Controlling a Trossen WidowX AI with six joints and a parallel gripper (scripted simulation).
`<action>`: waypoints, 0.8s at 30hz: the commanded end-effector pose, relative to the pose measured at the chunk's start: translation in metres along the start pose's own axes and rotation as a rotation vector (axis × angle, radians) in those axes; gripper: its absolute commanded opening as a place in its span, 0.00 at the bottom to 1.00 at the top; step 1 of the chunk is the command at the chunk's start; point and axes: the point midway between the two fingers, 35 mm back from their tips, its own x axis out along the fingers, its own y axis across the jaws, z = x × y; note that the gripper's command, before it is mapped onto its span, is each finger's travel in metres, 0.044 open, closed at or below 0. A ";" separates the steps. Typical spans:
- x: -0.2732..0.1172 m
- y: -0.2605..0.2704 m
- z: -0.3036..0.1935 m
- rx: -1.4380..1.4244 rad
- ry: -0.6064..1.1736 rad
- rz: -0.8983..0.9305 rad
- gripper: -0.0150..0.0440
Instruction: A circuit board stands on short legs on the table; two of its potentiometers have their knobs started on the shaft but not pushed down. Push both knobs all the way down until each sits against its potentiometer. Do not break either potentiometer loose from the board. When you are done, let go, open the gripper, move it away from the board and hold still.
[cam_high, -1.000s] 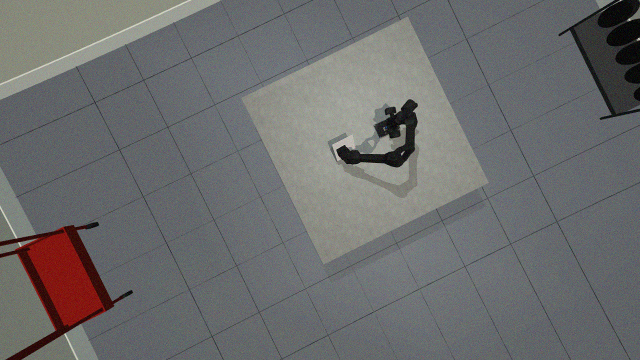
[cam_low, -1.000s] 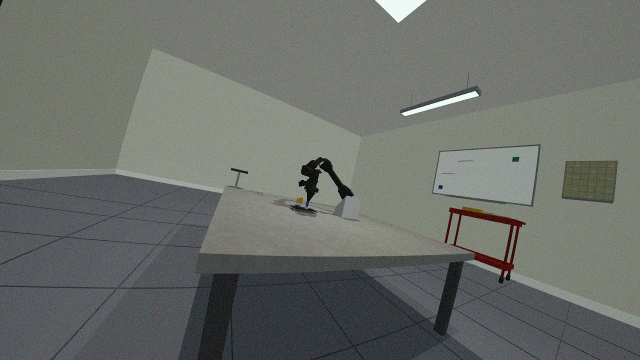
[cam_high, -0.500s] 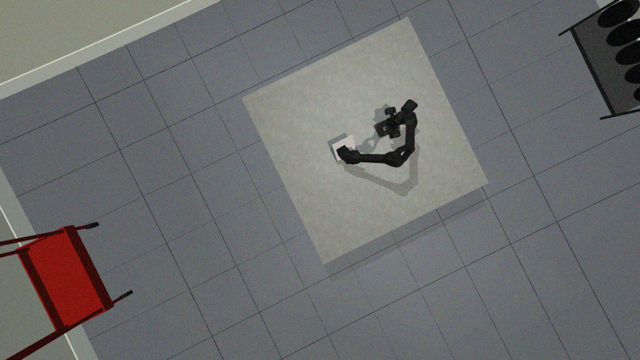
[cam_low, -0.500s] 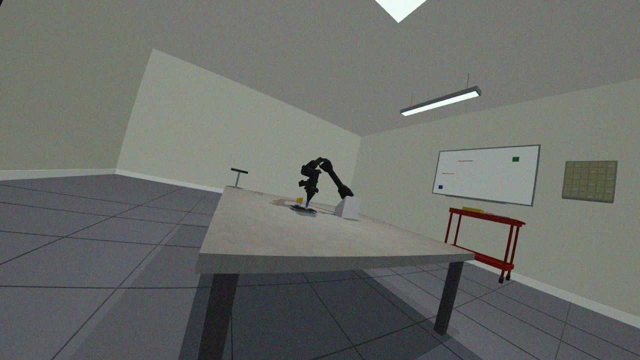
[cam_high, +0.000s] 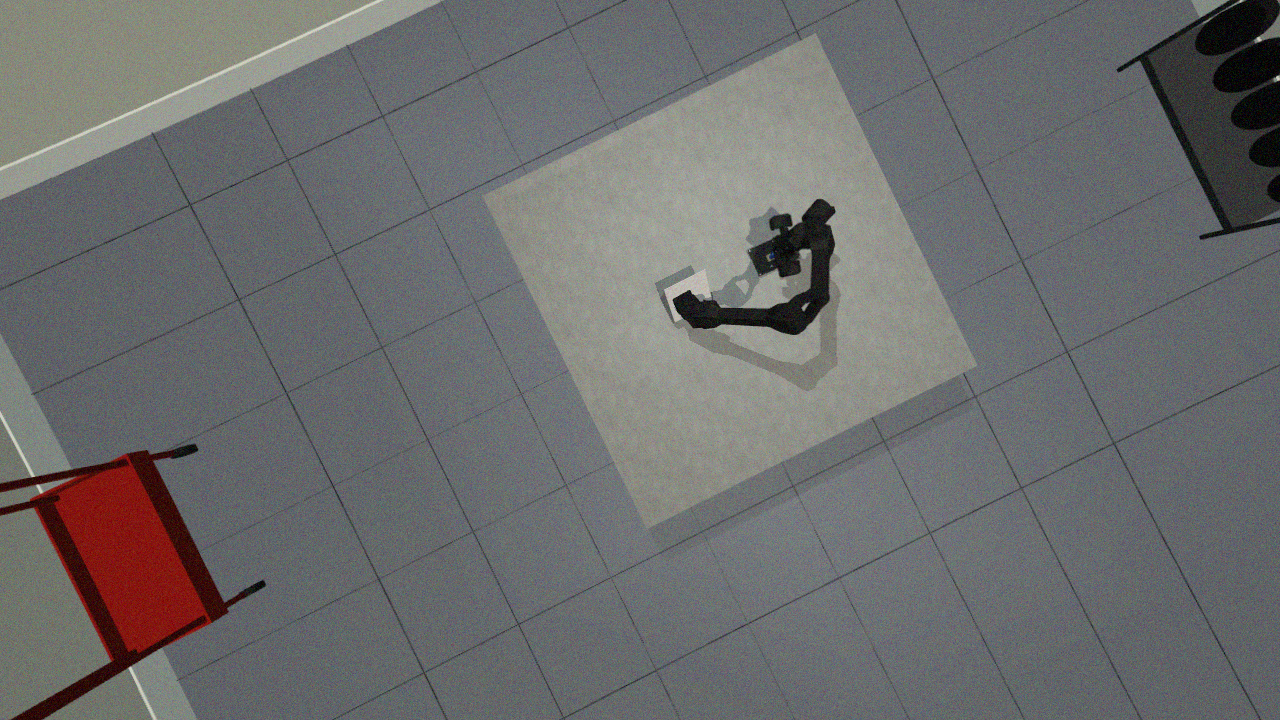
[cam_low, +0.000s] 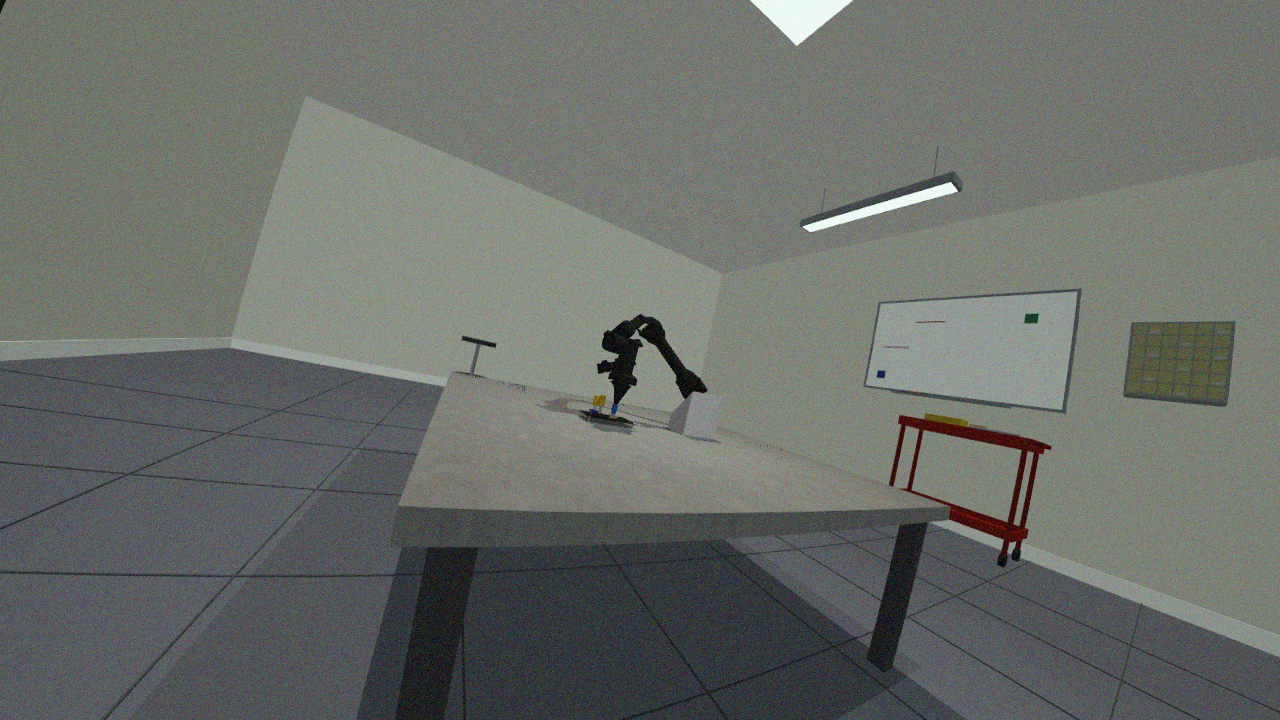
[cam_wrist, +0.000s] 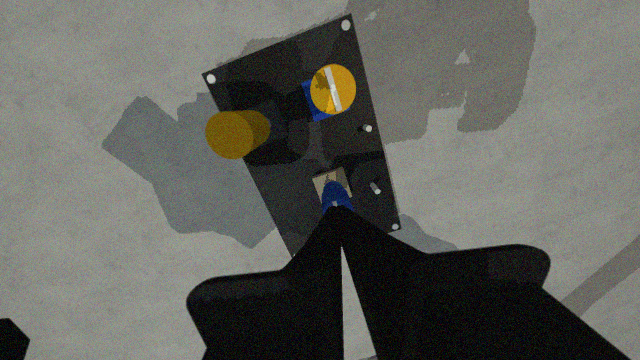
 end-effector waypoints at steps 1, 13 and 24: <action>0.013 -0.002 0.001 0.013 0.014 -0.010 0.25; 0.013 -0.002 0.001 0.013 0.014 -0.010 0.25; 0.005 -0.002 0.001 0.013 0.014 -0.010 0.25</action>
